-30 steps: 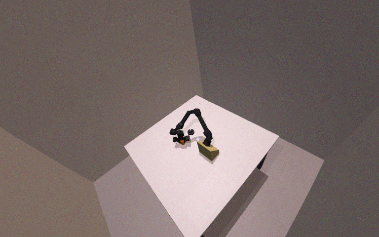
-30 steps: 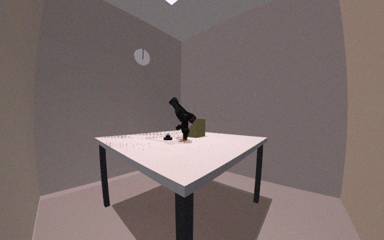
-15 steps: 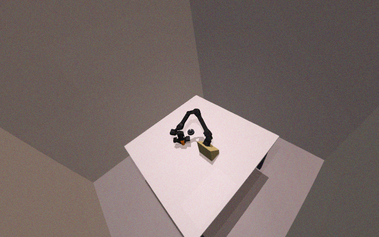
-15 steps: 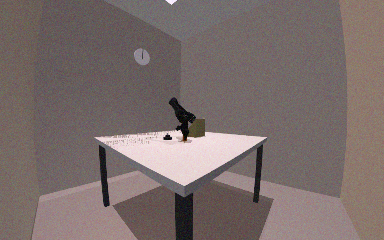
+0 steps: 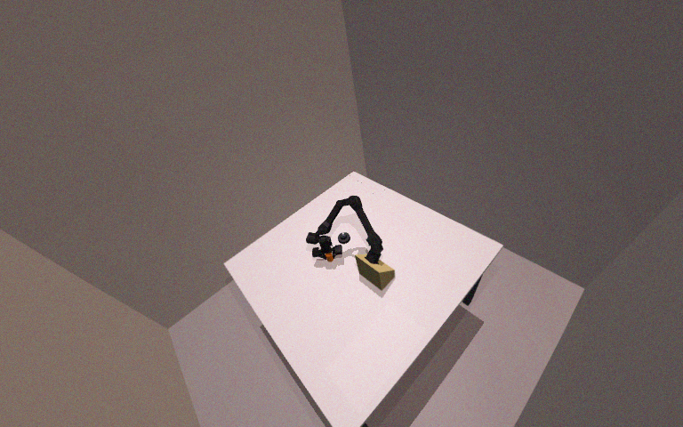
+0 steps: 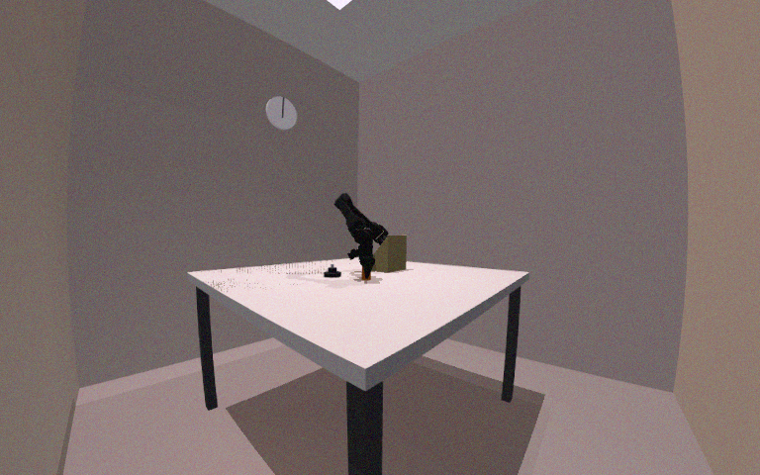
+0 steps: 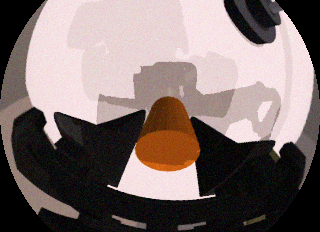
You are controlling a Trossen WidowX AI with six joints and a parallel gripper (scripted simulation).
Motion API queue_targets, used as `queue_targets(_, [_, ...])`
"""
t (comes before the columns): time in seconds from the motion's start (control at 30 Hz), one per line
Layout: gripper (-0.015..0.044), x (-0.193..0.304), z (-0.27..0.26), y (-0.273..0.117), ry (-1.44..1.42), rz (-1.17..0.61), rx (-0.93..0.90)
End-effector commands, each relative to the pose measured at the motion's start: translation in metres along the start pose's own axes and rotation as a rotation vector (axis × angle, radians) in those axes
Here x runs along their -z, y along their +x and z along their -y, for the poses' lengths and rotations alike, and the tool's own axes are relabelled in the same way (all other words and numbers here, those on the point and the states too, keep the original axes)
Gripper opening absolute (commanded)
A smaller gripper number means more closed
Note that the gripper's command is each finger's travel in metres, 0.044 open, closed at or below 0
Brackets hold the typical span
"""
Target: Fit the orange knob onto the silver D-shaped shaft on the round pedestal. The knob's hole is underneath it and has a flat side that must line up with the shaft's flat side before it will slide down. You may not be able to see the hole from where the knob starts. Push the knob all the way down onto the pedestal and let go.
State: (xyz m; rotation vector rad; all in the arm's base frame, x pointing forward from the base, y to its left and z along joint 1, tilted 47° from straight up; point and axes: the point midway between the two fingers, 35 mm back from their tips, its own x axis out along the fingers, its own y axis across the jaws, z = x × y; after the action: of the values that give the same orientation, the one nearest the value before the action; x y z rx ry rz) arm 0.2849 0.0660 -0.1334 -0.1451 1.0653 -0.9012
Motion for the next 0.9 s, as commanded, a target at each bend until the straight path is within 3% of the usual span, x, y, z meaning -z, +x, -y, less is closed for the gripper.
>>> queue_targets(0.0, [0.0266,0.0,0.0,-0.003,0.001,-0.002,-0.001])
queue_targets(0.17, [0.0398,0.0,-0.002,-0.071,-0.002,0.001,-0.006])
queue_targets(0.23, [0.044,0.001,0.0,-0.082,-0.002,0.002,-0.005])
queue_targets(0.87, [0.044,0.0,-0.001,-0.056,-0.003,0.002,-0.005])
